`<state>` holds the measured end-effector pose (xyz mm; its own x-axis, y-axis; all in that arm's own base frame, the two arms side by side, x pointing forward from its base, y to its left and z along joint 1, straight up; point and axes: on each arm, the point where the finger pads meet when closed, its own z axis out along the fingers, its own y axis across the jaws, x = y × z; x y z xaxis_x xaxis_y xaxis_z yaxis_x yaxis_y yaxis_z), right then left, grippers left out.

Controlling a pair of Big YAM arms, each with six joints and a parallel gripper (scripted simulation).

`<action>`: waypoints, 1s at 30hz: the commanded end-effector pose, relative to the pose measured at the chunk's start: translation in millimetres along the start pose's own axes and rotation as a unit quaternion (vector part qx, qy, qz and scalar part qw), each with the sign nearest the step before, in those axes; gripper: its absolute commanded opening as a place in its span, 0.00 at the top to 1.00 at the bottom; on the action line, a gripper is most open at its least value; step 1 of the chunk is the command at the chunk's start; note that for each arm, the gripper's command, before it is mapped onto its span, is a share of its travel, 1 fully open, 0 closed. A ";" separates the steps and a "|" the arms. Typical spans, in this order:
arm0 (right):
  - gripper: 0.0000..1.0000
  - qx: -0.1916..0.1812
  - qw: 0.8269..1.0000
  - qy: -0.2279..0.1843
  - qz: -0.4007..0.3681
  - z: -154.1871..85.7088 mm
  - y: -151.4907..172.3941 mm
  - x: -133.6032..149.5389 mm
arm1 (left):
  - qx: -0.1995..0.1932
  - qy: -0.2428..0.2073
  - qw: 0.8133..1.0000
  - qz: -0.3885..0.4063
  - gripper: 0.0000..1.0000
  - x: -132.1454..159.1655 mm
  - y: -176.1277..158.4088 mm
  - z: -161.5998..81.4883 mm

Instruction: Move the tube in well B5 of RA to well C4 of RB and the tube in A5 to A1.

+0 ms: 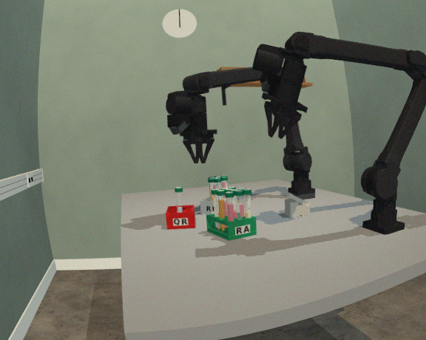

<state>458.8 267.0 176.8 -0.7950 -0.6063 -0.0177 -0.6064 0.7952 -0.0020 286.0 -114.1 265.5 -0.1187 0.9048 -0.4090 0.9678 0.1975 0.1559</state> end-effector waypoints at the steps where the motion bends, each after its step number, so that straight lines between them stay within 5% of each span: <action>1: 0.70 0.002 1.000 -0.009 0.004 -9.2 -13.9 -23.2 | -0.016 -0.007 1.000 0.006 0.70 -8.6 8.8 -12.2; 15: 0.70 0.002 1.000 -0.008 0.003 -5.7 -38.5 -90.4 | -0.016 -0.007 1.000 0.006 0.70 -8.6 8.8 -12.2; 30: 0.70 0.001 1.000 -0.005 0.001 -16.9 -23.6 -67.6 | -0.016 -0.007 1.000 0.006 0.70 -8.6 8.8 -12.2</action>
<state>531.3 288.5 166.8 -0.7993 -0.6009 0.0081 -0.6009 0.7993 0.0014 286.0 -114.1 265.5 -0.1187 0.9048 -0.4090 0.9678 0.1975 0.1559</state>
